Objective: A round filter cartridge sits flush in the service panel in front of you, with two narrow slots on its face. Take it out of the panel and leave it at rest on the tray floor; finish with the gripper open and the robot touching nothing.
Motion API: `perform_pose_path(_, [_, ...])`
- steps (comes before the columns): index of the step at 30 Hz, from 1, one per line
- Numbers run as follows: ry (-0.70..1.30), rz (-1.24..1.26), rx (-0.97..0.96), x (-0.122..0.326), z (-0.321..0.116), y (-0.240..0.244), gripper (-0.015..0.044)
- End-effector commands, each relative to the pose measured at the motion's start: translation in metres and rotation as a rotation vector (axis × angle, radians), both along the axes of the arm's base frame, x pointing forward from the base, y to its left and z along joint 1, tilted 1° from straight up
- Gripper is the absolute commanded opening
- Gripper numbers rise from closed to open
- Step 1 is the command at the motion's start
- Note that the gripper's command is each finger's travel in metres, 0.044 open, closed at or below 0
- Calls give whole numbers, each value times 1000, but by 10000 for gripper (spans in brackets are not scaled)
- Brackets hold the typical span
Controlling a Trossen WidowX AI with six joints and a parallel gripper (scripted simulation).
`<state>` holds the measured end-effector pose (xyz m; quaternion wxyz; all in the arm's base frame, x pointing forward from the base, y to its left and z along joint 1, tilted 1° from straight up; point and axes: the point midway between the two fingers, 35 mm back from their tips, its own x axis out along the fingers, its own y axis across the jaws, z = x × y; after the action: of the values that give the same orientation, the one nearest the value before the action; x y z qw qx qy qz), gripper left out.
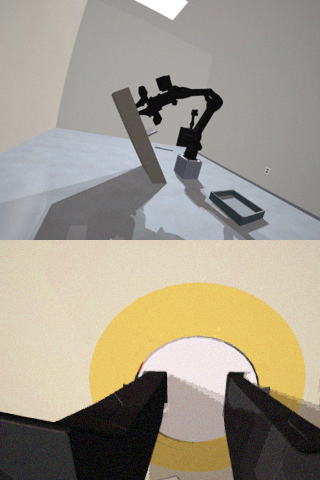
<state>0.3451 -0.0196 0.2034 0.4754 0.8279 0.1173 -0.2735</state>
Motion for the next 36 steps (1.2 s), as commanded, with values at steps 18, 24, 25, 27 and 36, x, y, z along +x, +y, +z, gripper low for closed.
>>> perform_pose_path(18, [-3, -15, 30, -44, 34, 4, 0])
perform_pose_path(24, [-2, -10, 23, -59, 42, 5, 0])
perform_pose_path(25, [-1, -10, 23, -60, 41, 5, 0])
perform_pose_path(27, [-1, -10, 23, -62, 38, 5, 0])
perform_pose_path(36, [0, -10, 23, -76, 11, 6, 0])
